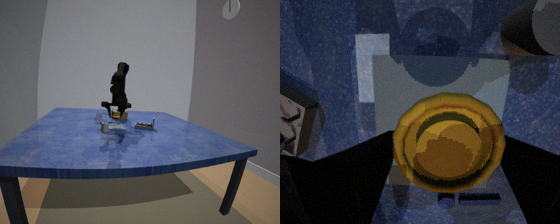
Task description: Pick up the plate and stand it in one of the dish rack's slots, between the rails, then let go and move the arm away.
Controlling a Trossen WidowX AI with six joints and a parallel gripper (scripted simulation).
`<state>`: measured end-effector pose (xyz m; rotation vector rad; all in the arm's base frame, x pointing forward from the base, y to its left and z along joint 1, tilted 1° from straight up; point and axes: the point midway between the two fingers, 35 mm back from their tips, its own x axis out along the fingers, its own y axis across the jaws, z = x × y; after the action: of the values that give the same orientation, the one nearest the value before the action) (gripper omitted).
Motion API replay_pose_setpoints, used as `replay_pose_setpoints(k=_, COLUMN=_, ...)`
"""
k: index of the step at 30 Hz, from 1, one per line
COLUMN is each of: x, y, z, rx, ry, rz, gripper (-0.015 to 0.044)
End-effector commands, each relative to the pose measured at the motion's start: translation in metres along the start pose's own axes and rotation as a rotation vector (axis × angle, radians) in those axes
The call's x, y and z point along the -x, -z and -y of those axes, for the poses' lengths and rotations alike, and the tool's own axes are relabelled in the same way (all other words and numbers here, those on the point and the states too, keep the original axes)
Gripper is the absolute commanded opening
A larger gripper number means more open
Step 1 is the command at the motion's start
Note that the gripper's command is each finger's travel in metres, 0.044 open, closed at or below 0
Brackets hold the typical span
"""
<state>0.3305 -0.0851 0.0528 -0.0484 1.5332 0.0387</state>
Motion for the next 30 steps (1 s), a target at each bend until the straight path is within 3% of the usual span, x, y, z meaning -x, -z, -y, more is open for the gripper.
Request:
replay_pose_setpoints(k=1, x=0.019, y=-0.002, z=0.001, rx=0.005, ry=0.006, rz=0.007, gripper=0.0000)
replay_pose_setpoints(k=22, x=0.109, y=-0.004, z=0.000, rx=0.005, ry=0.006, rz=0.007, gripper=0.0000)
replay_pose_setpoints(k=30, x=0.115, y=0.001, z=-0.025, rx=-0.077, ry=0.004, rz=0.007, gripper=0.0000)
